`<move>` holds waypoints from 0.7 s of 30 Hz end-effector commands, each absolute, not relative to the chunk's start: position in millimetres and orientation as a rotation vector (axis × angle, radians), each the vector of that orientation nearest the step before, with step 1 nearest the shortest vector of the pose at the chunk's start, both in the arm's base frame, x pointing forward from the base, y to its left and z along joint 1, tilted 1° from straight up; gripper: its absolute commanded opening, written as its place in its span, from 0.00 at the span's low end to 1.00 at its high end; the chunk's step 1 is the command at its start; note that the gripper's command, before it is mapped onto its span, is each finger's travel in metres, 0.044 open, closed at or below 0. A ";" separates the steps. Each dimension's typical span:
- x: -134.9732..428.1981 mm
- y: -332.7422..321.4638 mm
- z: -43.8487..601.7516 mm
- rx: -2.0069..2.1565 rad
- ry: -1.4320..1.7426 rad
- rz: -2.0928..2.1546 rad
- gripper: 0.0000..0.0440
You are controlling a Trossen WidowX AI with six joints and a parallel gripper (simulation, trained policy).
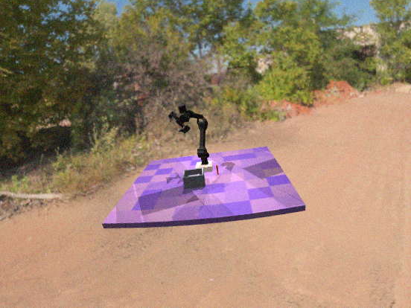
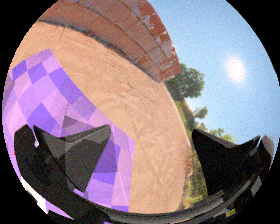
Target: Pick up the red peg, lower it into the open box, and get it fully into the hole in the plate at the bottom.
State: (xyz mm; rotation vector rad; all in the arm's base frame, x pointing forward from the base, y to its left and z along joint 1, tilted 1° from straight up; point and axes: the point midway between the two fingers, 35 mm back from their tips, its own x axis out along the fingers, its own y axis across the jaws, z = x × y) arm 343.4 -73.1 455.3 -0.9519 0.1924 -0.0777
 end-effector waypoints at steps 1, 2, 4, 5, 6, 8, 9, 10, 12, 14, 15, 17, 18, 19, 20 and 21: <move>343.2 -59.7 435.7 -0.838 0.237 -0.039 1.00; 343.1 -56.0 430.6 -0.808 0.249 -0.029 1.00; 342.7 -48.6 420.3 -0.747 0.274 -0.010 1.00; 342.3 -44.9 415.1 -0.716 0.288 -0.001 1.00; 341.9 -41.1 409.9 -0.686 0.302 0.008 1.00; 340.7 -33.7 399.5 -0.626 0.331 0.023 1.00; 339.9 -30.0 394.2 -0.596 0.346 0.031 1.00; 339.1 -26.3 388.9 -0.566 0.361 0.037 1.00; 337.1 -19.0 378.2 -0.506 0.393 0.049 1.00; 334.6 -11.7 367.5 -0.447 0.427 0.060 1.00; 333.3 -8.1 362.2 -0.418 0.445 0.064 1.00; 330.2 -1.0 351.3 -0.360 0.481 0.071 1.00; 328.5 2.5 345.9 -0.331 0.499 0.073 1.00; 326.7 6.0 340.5 -0.303 0.518 0.075 1.00; 324.8 9.4 335.0 -0.274 0.538 0.077 1.00; 322.8 12.9 329.6 -0.246 0.557 0.078 1.00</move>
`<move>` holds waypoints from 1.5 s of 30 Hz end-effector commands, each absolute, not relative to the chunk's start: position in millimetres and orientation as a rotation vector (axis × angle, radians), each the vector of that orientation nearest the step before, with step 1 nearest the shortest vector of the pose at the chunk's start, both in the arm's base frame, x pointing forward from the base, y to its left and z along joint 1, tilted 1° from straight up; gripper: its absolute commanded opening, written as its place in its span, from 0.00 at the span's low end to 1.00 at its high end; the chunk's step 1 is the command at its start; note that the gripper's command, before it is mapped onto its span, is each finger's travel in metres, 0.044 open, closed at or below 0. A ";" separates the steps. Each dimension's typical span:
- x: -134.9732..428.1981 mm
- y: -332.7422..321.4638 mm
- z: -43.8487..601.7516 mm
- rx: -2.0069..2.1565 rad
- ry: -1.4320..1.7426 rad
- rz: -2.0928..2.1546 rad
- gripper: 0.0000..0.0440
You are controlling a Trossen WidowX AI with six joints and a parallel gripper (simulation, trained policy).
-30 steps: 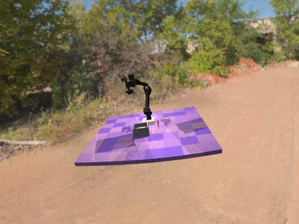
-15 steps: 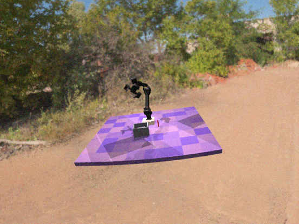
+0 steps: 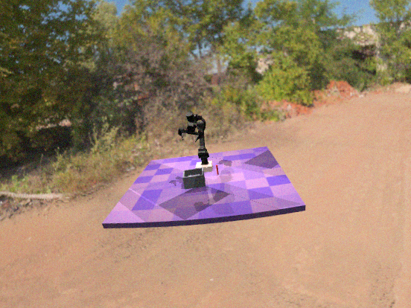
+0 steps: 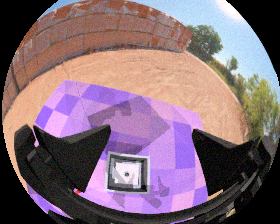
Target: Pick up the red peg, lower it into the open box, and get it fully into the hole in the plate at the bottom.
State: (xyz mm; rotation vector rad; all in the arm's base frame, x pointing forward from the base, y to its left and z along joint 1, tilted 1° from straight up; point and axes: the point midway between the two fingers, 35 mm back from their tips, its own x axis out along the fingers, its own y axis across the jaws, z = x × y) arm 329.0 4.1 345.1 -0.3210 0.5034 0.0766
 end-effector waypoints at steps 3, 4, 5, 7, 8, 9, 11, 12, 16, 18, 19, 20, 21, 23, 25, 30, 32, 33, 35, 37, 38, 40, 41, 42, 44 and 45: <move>316.2 22.9 313.3 -0.163 0.618 0.076 1.00; 313.8 26.1 307.8 -0.136 0.639 0.074 1.00; 311.2 29.4 302.4 -0.109 0.660 0.072 1.00; 305.8 35.7 291.6 -0.055 0.703 0.064 1.00; 302.9 38.7 286.1 -0.029 0.725 0.060 1.00; 299.9 41.7 280.8 -0.004 0.747 0.054 1.00; 293.6 47.6 270.0 0.047 0.791 0.041 1.00; 290.3 50.4 264.7 0.072 0.814 0.033 1.00; 276.2 61.1 243.7 0.166 0.905 -0.007 1.00; 268.4 66.0 233.4 0.211 0.951 -0.032 1.00; 264.4 68.4 228.3 0.233 0.974 -0.046 1.00; 260.3 70.7 223.2 0.254 0.996 -0.060 1.00; 256.0 73.0 218.1 0.275 1.019 -0.076 1.00; 247.3 77.3 208.1 0.315 1.065 -0.109 1.00; 238.3 81.3 198.2 0.352 1.109 -0.147 1.00; 214.4 90.3 173.4 0.434 1.216 -0.256 1.00; 204.7 93.7 163.3 0.463 1.256 -0.306 1.00; 199.8 95.3 158.1 0.477 1.276 -0.333 1.00; 190.9 98.6 147.9 0.502 1.310 -0.386 1.00; 183.1 101.5 138.1 0.527 1.338 -0.438 1.00; 179.7 102.9 133.3 0.538 1.349 -0.463 1.00; 174.0 105.6 124.0 0.561 1.367 -0.511 1.00; 171.7 106.9 119.5 0.572 1.373 -0.532 1.00; 169.9 108.3 115.2 0.583 1.379 -0.552 1.00; 167.1 111.1 106.6 0.605 1.385 -0.586 1.00; 166.0 112.4 102.3 0.616 1.388 -0.600 1.00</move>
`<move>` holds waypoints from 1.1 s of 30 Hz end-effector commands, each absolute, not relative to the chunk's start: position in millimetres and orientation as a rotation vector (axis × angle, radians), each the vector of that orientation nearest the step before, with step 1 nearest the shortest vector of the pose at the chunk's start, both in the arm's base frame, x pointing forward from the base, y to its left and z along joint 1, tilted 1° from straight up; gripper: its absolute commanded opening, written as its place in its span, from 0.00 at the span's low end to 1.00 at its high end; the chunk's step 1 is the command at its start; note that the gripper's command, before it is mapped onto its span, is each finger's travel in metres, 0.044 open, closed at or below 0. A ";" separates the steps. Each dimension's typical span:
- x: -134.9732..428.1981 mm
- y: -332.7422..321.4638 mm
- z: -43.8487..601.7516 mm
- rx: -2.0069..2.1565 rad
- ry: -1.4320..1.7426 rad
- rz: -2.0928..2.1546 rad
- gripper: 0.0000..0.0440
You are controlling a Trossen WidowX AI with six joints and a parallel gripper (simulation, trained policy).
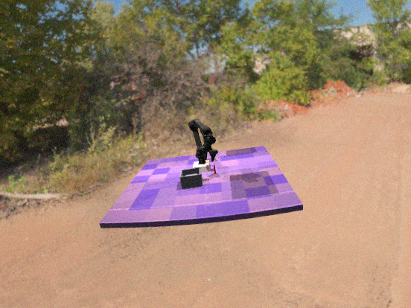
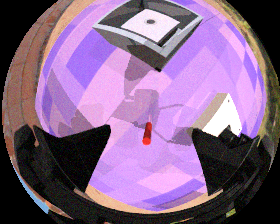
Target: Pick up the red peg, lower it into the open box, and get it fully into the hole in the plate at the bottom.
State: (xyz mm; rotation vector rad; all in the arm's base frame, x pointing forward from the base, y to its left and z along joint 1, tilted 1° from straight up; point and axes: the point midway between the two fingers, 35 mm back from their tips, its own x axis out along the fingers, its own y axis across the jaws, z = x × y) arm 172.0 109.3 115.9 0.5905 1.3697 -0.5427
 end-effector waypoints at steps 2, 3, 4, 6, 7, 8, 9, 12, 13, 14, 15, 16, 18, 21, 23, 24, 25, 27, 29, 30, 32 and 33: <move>164.6 115.0 93.6 0.636 1.390 -0.624 1.00; 164.2 116.3 89.2 0.646 1.390 -0.634 1.00; 164.0 117.5 84.8 0.656 1.390 -0.642 1.00; 163.8 120.0 75.8 0.676 1.388 -0.654 1.00; 163.8 121.1 71.2 0.686 1.386 -0.658 1.00; 163.9 122.3 66.6 0.696 1.384 -0.662 1.00; 164.1 123.4 61.9 0.706 1.382 -0.664 1.00; 164.5 126.7 47.7 0.738 1.374 -0.667 1.00; 164.7 127.7 43.0 0.749 1.372 -0.667 1.00; 164.7 128.6 38.5 0.760 1.369 -0.667 1.00; 164.8 129.5 34.2 0.771 1.366 -0.667 1.00; 164.8 130.3 30.2 0.781 1.363 -0.667 1.00; 164.6 131.7 23.1 0.801 1.359 -0.669 1.00; 163.7 132.9 14.5 0.829 1.356 -0.681 0.94; 161.8 132.6 10.1 0.843 1.362 -0.696 0.85; 160.4 132.1 8.4 0.848 1.366 -0.704 0.80; 159.1 131.6 7.0 0.851 1.372 -0.713 0.74; 157.5 131.3 6.1 0.858 1.384 -0.724 0.62; 157.2 132.0 6.8 0.863 1.397 -0.725 0.50; 157.2 132.4 7.2 0.866 1.404 -0.724 0.44; 157.0 133.1 7.8 0.872 1.419 -0.723 0.33; 156.9 133.4 7.8 0.875 1.427 -0.722 0.27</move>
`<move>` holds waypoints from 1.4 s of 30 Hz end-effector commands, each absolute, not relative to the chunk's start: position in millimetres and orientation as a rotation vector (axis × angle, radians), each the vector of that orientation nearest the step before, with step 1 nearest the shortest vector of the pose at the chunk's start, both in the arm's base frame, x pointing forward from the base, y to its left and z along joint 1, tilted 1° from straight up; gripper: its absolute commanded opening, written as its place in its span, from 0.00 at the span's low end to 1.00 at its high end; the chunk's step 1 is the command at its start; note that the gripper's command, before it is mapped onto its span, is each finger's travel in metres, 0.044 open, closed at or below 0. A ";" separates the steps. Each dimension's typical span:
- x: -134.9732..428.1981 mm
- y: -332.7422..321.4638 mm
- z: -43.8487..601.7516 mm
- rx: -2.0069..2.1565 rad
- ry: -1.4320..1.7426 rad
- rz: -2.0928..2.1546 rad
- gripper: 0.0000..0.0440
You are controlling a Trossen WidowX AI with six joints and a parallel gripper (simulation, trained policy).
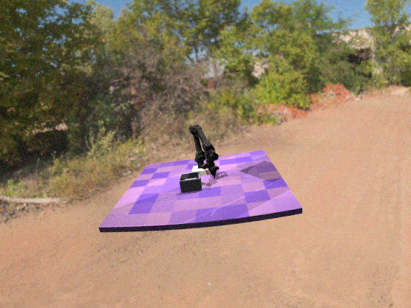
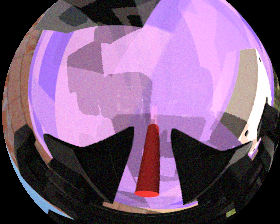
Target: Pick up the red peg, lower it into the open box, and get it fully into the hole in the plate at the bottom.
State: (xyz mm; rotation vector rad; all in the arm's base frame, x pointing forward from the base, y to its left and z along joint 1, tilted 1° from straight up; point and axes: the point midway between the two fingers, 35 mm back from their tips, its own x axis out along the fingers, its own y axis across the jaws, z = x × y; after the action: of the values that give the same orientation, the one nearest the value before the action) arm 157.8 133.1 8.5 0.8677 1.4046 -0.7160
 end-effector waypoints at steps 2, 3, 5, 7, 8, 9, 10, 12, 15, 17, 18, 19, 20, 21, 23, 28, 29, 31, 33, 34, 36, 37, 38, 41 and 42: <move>157.2 133.7 8.5 0.880 1.441 -0.721 0.15; 157.5 133.7 8.9 0.882 1.447 -0.721 0.09; 158.1 133.3 9.6 0.885 1.459 -0.722 0.00; 163.0 132.2 14.6 0.877 1.435 -0.703 0.00; 165.4 131.6 17.4 0.873 1.423 -0.693 0.00; 167.3 130.7 20.1 0.867 1.412 -0.685 0.00; 168.9 129.7 22.9 0.860 1.403 -0.678 0.00; 171.8 127.4 28.5 0.846 1.385 -0.663 0.00; 177.2 124.0 38.2 0.825 1.359 -0.642 0.00; 181.3 121.7 45.1 0.811 1.340 -0.628 0.01; 183.5 120.5 48.7 0.805 1.331 -0.621 0.01; 185.8 119.3 52.4 0.799 1.321 -0.614 0.01; 188.3 118.0 56.3 0.793 1.311 -0.608 0.01; 190.8 116.8 60.2 0.788 1.302 -0.603 0.01; 196.2 114.1 68.3 0.780 1.282 -0.593 0.01; 210.7 106.3 88.9 0.767 1.233 -0.579 0.00; 213.7 104.5 92.9 0.766 1.224 -0.578 0.00; 219.8 100.8 100.7 0.763 1.206 -0.578 0.00; 226.4 96.7 108.2 0.762 1.188 -0.579 0.00; 229.8 94.3 111.9 0.762 1.179 -0.580 0.00; 236.5 88.6 118.0 0.763 1.163 -0.586 0.00; 239.7 85.4 120.3 0.764 1.155 -0.590 0.00; 242.8 82.0 122.2 0.766 1.149 -0.595 0.00; 251.6 71.6 126.5 0.773 1.131 -0.613 0.00; 254.4 68.1 127.5 0.776 1.126 -0.619 0.00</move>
State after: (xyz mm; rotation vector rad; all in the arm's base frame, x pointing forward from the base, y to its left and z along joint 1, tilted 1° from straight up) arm 247.1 78.2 125.3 0.7809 1.1364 -0.5981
